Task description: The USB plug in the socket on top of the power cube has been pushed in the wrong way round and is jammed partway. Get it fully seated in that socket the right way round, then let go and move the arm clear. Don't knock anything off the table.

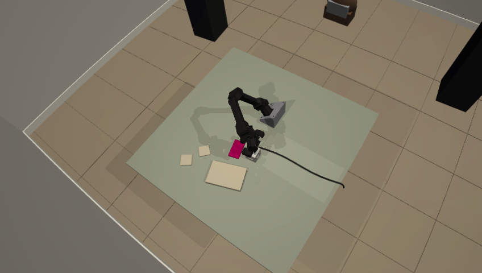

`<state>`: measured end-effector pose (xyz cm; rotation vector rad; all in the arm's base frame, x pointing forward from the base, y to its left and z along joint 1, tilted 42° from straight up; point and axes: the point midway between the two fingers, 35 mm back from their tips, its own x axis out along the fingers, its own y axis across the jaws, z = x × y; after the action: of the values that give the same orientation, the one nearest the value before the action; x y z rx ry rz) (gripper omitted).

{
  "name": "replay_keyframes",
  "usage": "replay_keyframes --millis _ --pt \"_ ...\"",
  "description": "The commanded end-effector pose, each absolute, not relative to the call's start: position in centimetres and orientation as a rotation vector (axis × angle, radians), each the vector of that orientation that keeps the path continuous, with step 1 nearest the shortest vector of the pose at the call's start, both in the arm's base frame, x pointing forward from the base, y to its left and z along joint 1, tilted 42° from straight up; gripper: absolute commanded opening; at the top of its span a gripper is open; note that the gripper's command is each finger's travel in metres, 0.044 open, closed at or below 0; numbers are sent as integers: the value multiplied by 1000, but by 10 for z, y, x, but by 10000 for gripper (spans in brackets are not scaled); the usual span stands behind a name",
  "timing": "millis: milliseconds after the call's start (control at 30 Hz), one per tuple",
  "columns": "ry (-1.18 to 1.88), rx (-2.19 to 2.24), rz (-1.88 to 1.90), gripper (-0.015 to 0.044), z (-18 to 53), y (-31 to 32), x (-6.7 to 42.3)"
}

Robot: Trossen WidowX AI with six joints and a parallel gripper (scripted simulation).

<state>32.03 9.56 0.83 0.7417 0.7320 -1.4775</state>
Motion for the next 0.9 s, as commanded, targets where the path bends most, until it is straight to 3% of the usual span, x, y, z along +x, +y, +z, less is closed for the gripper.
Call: replay_keyframes --millis 0,867 --pt "733 738 -1476 0 8 94 321" --pt "733 738 -1476 0 5 92 321"
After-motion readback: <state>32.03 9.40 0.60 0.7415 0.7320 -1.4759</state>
